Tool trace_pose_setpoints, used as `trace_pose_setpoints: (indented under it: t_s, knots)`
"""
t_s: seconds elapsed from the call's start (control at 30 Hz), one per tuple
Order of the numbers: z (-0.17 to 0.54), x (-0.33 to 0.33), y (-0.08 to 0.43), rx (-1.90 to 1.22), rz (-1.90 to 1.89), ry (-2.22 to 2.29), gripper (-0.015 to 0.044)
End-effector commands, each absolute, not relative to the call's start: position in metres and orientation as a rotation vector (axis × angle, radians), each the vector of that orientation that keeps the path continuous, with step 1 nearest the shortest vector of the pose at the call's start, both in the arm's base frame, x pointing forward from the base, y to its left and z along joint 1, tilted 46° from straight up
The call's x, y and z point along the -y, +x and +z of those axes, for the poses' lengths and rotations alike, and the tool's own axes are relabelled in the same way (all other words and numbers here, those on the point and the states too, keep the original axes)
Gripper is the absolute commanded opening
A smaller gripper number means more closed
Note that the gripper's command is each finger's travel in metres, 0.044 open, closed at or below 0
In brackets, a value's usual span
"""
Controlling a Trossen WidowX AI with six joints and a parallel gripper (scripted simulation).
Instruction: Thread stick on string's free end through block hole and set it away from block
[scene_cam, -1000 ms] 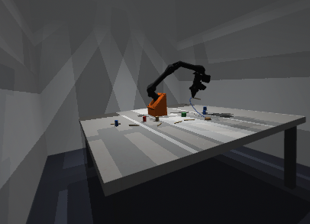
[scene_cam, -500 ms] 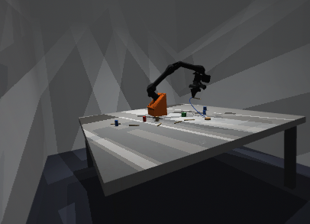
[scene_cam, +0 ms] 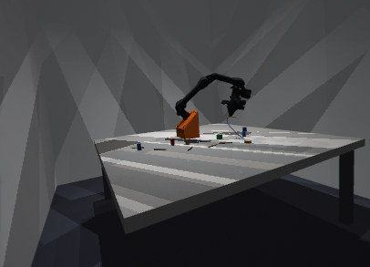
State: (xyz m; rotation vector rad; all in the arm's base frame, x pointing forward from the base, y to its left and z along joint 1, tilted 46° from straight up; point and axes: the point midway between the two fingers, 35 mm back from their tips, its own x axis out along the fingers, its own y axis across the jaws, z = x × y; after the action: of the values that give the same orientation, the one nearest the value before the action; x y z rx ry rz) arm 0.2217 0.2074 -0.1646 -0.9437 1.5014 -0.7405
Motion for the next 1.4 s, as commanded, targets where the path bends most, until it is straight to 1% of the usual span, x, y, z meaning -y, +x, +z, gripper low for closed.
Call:
trace_pose_setpoints:
  t_s: [0.0, 0.7, 1.37]
  knots:
    - [-0.1654, -0.2079, 0.2223, -1.412, -0.846, -0.822, 0.0000]
    - [-0.1665, -0.2091, 0.2223, -0.973, -1.238, -0.263, 0.0000]
    - [-0.1675, -0.2102, 0.2224, -0.488, -1.483, 0.281, 0.0000]
